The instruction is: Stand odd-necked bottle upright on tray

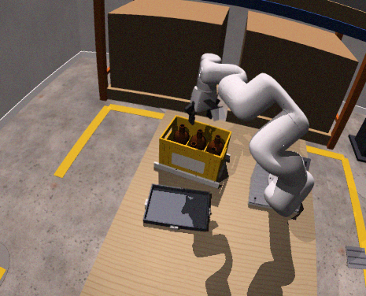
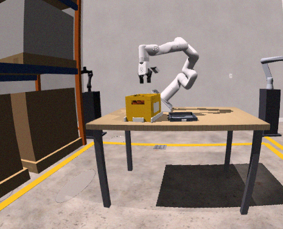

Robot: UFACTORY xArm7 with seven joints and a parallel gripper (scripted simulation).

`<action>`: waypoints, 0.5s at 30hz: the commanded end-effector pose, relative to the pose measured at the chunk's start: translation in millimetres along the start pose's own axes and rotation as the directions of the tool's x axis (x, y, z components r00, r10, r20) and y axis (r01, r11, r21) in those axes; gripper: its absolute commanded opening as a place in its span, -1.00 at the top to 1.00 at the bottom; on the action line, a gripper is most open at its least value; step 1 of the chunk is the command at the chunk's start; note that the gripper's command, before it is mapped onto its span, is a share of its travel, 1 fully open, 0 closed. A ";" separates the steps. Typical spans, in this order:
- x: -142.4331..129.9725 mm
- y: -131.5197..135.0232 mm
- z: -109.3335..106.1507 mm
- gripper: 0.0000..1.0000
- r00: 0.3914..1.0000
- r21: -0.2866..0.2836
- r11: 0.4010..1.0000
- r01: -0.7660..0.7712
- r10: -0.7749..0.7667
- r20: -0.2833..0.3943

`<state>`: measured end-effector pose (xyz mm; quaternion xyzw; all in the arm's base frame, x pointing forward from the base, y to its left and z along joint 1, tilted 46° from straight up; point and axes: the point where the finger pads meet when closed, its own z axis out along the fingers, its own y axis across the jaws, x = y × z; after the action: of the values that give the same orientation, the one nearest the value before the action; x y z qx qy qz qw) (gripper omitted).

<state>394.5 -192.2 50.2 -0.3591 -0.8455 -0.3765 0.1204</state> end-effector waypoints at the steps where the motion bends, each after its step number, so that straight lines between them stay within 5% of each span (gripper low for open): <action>1: -26.0 -26.6 18.7 -1.00 0.994 0.022 0.993 -0.112 0.112 -0.013; 13: -35.1 -40.2 29.4 -1.00 0.986 0.035 0.986 -0.164 0.164 -0.018; 14: -35.1 -40.2 29.4 1.00 0.986 0.035 0.986 -0.164 0.164 -0.018; 15: -35.1 -40.2 29.4 1.00 0.986 0.035 0.986 -0.164 0.164 -0.018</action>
<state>392.9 -204.8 -8.5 -0.4194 -0.8183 -0.3561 0.1663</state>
